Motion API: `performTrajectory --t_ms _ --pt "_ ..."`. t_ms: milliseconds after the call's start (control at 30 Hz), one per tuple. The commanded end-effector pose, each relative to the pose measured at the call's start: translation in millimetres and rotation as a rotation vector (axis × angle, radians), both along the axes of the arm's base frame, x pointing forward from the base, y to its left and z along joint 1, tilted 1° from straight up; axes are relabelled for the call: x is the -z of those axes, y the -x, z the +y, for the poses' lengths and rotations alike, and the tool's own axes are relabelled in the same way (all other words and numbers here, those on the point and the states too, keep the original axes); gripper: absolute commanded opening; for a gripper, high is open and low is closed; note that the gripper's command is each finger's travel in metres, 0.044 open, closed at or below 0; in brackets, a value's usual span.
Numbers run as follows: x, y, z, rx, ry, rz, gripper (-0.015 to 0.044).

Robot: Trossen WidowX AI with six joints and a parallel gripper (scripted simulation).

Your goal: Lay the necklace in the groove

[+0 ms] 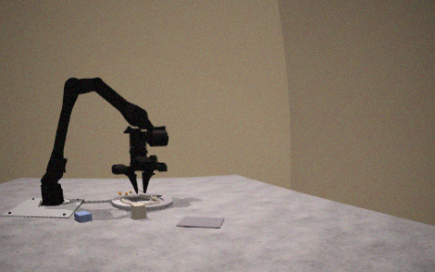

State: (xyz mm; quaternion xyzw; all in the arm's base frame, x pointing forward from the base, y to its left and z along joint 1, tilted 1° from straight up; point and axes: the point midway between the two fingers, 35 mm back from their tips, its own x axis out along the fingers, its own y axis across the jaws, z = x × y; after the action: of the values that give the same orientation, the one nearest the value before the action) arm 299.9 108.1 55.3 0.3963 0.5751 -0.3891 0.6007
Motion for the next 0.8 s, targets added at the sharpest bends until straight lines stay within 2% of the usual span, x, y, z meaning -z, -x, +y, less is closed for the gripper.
performTrajectory --t_ms 0,200,367,767 --pt "8.8 1.2 -0.1 0.005 0.0 0.011 0.012" --pt "9.1 1.2 -0.1 0.005 0.0 0.011 0.012" --pt "6.4 1.0 -0.4 0.001 0.002 0.006 0.0" --pt "6.4 1.0 -0.4 0.001 0.002 0.006 0.0"
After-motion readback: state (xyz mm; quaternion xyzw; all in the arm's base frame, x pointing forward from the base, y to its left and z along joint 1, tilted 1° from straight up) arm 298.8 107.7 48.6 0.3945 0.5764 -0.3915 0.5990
